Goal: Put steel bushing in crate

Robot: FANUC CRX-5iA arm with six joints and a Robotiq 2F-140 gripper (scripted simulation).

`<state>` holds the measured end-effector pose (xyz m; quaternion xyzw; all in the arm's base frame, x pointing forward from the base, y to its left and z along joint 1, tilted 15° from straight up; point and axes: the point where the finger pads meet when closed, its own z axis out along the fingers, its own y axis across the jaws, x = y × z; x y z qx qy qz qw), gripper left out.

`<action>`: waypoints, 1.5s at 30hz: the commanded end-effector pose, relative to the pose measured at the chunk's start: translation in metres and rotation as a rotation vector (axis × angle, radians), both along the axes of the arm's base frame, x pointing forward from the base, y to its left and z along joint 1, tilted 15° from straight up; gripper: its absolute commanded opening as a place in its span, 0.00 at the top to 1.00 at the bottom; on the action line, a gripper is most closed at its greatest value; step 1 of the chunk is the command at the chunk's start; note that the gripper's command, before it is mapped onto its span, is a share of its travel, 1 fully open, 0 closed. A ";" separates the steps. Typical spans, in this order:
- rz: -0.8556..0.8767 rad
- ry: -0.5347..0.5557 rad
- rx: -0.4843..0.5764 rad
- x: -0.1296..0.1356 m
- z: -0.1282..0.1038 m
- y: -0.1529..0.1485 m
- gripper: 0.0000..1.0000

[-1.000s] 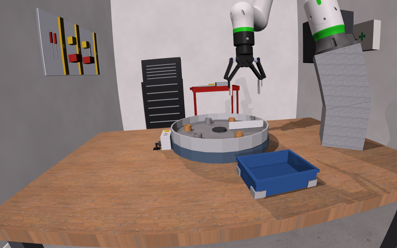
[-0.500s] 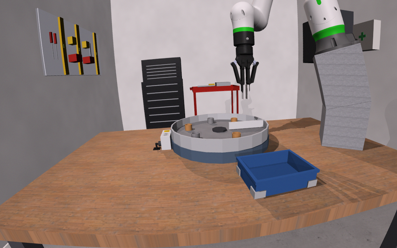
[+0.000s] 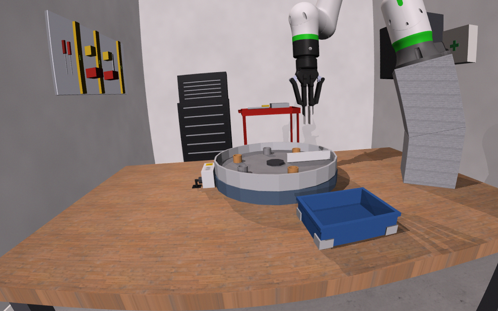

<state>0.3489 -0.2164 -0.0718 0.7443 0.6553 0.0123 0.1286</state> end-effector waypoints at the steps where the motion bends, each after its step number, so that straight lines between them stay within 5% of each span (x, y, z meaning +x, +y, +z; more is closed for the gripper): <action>1: 0.000 0.000 0.000 0.000 0.000 0.000 0.93; 45: 0.000 0.000 0.000 0.000 0.000 0.000 0.91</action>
